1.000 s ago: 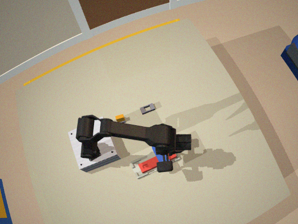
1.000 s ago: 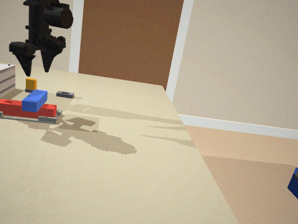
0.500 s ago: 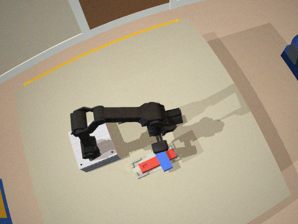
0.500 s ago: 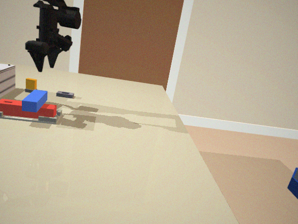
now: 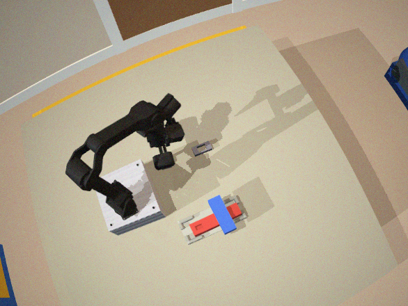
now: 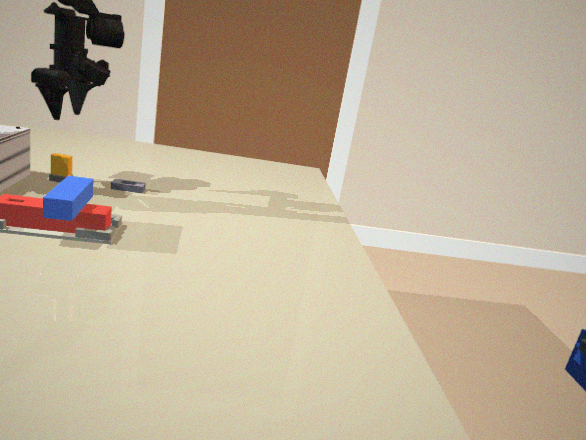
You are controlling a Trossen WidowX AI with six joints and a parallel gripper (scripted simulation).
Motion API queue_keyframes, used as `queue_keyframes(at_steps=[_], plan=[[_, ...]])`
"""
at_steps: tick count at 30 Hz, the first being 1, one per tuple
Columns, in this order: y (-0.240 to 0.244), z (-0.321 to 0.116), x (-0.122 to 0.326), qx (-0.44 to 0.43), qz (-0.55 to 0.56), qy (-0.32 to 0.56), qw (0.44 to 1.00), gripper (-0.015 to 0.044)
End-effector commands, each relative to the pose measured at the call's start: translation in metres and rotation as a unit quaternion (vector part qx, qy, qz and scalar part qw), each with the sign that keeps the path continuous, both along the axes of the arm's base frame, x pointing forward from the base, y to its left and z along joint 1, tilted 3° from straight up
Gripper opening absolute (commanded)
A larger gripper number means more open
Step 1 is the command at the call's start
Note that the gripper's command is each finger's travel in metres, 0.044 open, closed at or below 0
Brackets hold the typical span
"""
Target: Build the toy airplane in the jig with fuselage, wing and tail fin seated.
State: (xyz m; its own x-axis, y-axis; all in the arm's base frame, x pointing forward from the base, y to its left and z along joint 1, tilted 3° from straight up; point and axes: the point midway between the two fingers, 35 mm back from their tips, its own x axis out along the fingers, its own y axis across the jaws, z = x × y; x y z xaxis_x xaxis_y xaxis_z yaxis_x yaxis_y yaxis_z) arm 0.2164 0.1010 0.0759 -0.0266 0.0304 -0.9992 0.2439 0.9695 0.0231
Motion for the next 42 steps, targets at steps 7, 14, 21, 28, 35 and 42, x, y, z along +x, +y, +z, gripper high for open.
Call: queue_keyframes(at_steps=[7,14,21,28,35,42], plan=[[0.012,-0.048,-0.013,0.002,-0.007,-0.002,1.0,0.044],[0.012,-0.068,-0.014,0.002,-0.007,-0.002,1.0,0.044],[0.012,-0.077,-0.014,0.002,-0.007,-0.002,1.0,0.044],[0.013,-0.088,-0.013,0.002,-0.007,-0.002,1.0,0.044],[0.014,-0.099,-0.014,0.002,-0.007,-0.002,1.0,0.044],[0.014,-0.111,-0.014,0.002,-0.007,-0.002,1.0,0.044]])
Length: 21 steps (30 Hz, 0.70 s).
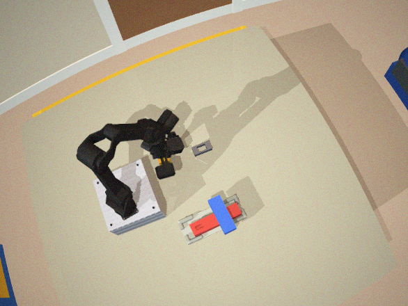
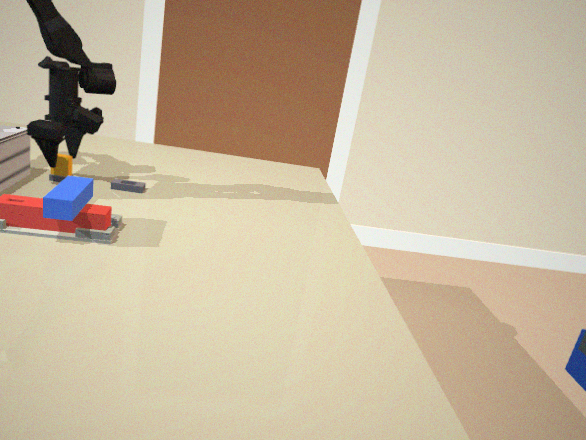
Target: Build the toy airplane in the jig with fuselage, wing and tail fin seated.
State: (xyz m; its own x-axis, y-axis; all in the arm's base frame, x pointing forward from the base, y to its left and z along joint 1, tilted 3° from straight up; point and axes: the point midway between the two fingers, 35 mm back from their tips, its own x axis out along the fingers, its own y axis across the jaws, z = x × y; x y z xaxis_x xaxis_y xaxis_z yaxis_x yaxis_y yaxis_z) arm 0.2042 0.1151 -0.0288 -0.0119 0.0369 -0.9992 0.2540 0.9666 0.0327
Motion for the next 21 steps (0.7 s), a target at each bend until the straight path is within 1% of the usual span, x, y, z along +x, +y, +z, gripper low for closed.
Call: queue_keyframes(at_steps=[1,10,21], plan=[[0.0,-0.008,-0.002,-0.001,-0.002,0.005,1.0,0.044],[-0.001,-0.02,-0.004,-0.001,-0.002,0.005,1.0,0.044],[-0.001,-0.02,-0.004,-0.001,-0.002,0.005,1.0,0.0151]])
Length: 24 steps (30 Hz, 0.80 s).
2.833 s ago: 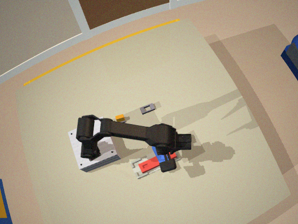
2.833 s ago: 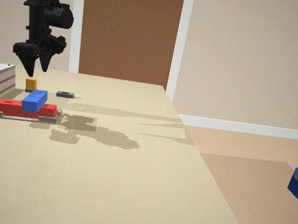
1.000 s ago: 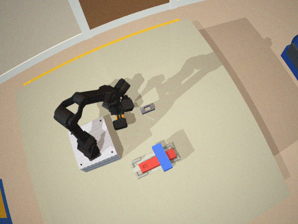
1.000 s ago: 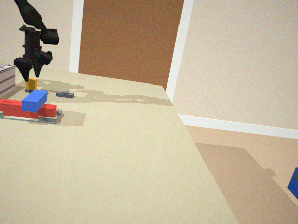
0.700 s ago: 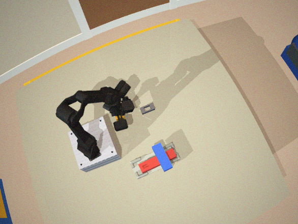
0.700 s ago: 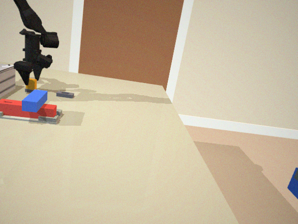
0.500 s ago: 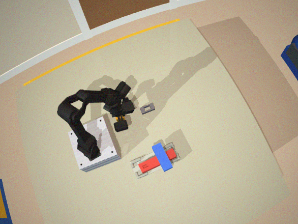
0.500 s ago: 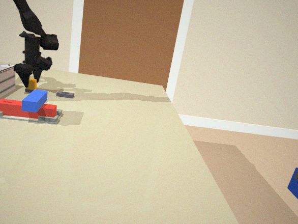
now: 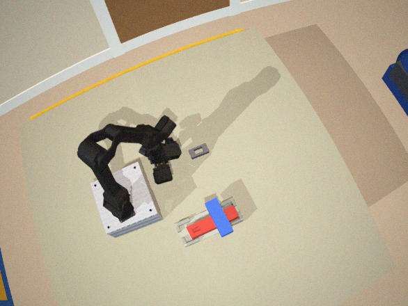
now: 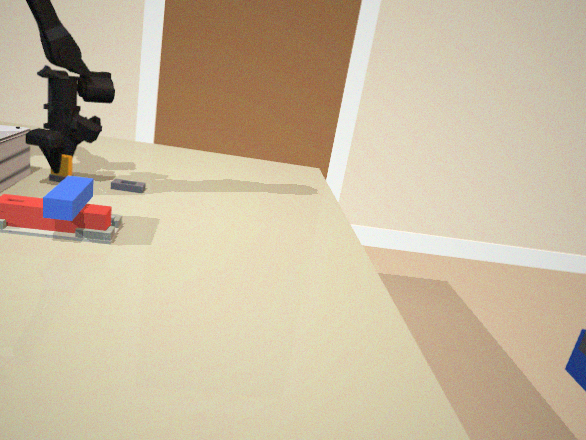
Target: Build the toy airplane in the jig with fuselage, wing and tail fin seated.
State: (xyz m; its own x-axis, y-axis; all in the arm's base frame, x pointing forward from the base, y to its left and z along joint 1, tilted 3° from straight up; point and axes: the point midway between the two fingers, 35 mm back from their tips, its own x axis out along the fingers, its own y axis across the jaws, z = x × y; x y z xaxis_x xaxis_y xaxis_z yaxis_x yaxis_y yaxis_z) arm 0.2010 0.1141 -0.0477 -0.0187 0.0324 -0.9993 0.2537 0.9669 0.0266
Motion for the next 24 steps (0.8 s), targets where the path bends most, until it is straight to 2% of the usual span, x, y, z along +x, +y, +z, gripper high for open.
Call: queue_keyframes(at_steps=[1,3,10,11,24], plan=[[0.0,-0.001,-0.001,0.001,-0.002,0.002,1.0,0.0125],[0.0,-0.001,-0.001,0.001,-0.002,0.002,1.0,0.0072],[0.0,-0.001,-0.001,0.001,-0.002,0.002,1.0,0.0026],[0.0,-0.001,-0.001,0.001,-0.002,0.002,1.0,0.0],[0.003,0.017,0.003,-0.004,0.004,0.003,1.0,0.0]])
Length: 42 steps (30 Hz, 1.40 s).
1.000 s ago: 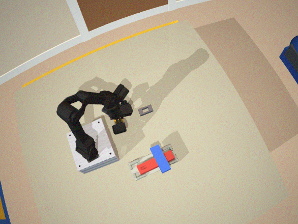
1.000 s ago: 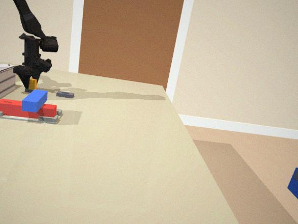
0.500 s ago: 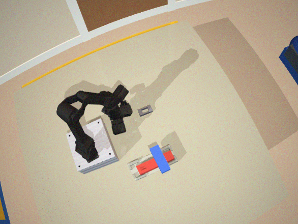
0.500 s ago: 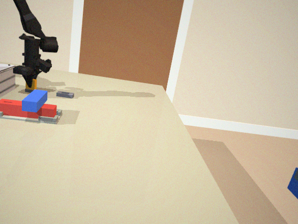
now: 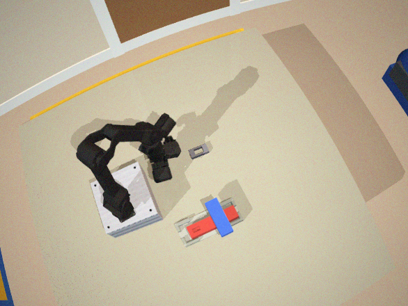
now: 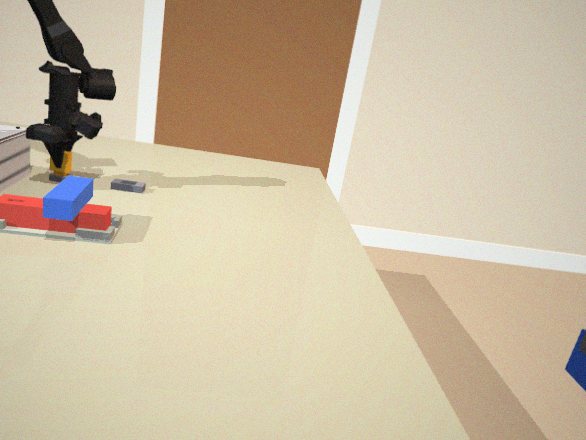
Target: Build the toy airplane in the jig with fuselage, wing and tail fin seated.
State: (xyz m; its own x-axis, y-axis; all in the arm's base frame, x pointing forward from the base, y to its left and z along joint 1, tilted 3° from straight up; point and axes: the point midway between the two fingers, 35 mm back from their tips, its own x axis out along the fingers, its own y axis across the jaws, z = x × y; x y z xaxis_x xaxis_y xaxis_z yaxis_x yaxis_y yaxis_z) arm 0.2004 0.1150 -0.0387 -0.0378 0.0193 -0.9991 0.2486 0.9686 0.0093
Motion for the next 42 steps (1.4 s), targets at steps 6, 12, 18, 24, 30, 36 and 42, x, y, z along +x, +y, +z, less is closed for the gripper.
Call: queue_keyframes(at_steps=[6,12,18,24,30,36,42], plan=[[0.003,0.025,0.007,0.003,0.0,-0.007,1.0,0.0],[0.003,0.043,0.01,0.004,-0.001,-0.007,1.0,0.0],[0.002,0.061,0.011,0.005,-0.001,-0.008,1.0,0.0],[0.001,0.08,0.01,0.006,-0.002,-0.008,1.0,0.0],[-0.001,0.099,0.008,0.006,-0.003,-0.008,1.0,0.0],[-0.004,0.118,0.005,0.007,-0.004,-0.008,1.0,0.0],[-0.009,0.122,0.006,0.007,-0.005,-0.008,1.0,0.0]])
